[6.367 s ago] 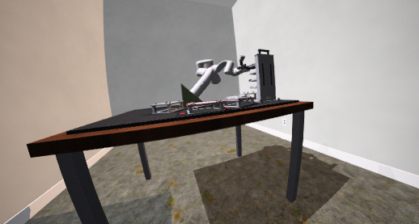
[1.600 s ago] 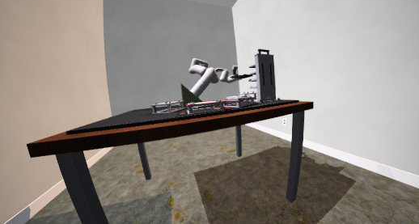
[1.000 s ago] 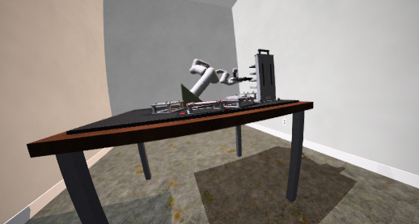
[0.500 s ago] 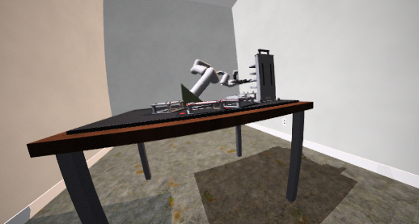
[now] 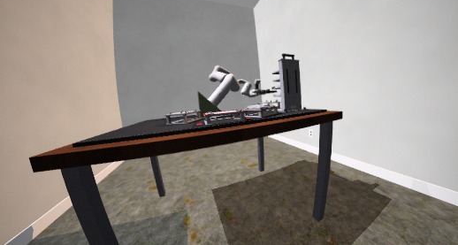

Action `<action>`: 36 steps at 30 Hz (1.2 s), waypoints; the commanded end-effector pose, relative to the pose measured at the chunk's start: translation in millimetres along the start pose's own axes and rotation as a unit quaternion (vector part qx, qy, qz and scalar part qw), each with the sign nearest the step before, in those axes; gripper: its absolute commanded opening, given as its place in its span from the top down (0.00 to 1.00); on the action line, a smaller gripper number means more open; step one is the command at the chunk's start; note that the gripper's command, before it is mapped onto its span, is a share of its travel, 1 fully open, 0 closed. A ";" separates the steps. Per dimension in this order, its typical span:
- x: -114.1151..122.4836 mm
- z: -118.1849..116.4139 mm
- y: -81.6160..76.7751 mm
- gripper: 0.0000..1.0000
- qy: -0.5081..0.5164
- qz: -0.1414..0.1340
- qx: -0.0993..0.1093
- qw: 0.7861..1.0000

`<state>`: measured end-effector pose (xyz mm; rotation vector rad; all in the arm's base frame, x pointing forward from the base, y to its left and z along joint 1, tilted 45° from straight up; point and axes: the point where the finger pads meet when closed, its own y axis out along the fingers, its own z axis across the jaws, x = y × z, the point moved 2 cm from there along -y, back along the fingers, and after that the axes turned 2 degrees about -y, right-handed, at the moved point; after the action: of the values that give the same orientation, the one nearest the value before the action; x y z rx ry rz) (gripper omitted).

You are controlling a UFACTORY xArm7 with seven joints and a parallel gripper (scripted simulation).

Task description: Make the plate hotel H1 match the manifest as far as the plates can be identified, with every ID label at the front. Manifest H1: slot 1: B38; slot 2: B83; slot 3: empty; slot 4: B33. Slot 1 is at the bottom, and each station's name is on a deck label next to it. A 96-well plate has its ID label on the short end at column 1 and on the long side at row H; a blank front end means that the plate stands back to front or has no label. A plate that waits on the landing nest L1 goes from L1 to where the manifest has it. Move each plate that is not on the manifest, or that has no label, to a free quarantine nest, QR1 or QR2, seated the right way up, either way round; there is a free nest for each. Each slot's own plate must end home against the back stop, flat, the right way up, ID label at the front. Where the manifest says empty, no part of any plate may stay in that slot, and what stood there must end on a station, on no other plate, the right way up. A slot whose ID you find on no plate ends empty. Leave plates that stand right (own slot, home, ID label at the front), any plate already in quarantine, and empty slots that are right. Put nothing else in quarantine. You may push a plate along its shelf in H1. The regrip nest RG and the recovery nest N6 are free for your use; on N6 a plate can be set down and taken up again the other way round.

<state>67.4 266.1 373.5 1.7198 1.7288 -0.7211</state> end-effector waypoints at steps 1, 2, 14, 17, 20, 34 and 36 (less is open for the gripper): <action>5.7 -0.4 0.0 1.00 0.001 0.000 0.000 1.000; 7.3 -0.5 0.0 1.00 0.001 0.000 0.000 1.000; 23.9 -1.1 0.0 1.00 0.001 0.000 0.000 1.000; 28.9 -1.3 0.0 1.00 0.001 0.000 0.000 1.000; 33.9 -1.4 0.1 1.00 0.001 0.000 0.000 1.000; 53.9 -2.2 0.1 1.00 0.001 0.000 0.000 1.000; 55.8 -2.2 0.1 1.00 0.001 0.000 0.000 1.000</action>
<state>67.9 303.7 335.7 1.7198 1.7288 -0.7211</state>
